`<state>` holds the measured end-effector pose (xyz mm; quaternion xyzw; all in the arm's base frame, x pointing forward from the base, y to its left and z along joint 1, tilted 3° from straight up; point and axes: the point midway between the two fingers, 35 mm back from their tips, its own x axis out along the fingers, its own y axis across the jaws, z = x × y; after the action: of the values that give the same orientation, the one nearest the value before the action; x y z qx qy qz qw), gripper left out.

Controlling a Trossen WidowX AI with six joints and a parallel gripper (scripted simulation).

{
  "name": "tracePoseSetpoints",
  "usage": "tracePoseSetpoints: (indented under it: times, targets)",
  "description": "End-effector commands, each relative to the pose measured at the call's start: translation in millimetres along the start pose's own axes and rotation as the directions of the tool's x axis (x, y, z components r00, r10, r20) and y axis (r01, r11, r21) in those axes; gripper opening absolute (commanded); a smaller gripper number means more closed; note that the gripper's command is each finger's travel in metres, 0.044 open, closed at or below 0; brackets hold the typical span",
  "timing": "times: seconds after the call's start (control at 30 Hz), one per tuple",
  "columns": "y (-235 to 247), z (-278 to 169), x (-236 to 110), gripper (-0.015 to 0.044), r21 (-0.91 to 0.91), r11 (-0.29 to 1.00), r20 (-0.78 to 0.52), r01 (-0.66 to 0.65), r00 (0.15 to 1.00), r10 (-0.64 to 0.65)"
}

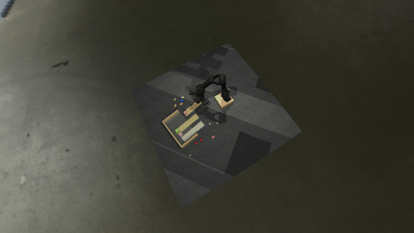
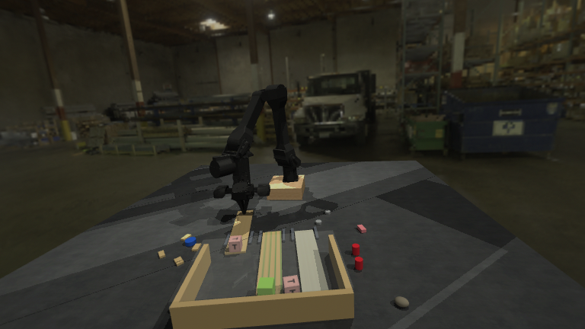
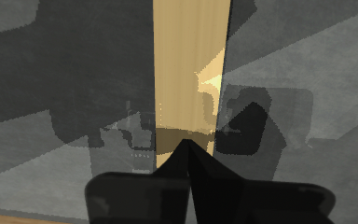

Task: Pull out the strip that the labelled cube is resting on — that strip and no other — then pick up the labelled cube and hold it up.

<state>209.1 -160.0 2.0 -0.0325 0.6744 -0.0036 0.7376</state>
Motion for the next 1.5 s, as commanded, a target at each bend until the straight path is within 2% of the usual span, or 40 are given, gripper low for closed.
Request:
tracePoseSetpoints:
  times: [0.0, 0.67, 0.83, 0.97, 1.47]
  targets:
    - [4.3, -8.0, 5.1, 0.0, -0.001, 1.0, -0.025, -0.016, 1.0, 0.016]
    - [4.3, -8.0, 5.1, 0.0, -0.001, 1.0, -0.025, -0.016, 1.0, 0.016]
    - [-1.4, 1.8, -40.6, 0.0, -0.001, 1.0, -0.023, -0.014, 1.0, 0.014]
    - [-1.3, 1.7, -43.1, 0.0, -0.001, 1.0, -0.024, -0.015, 1.0, 0.015]
    - [1.2, 67.5, -48.3, 0.0394, -0.025, 1.0, -0.019, -0.016, 1.0, 0.016]
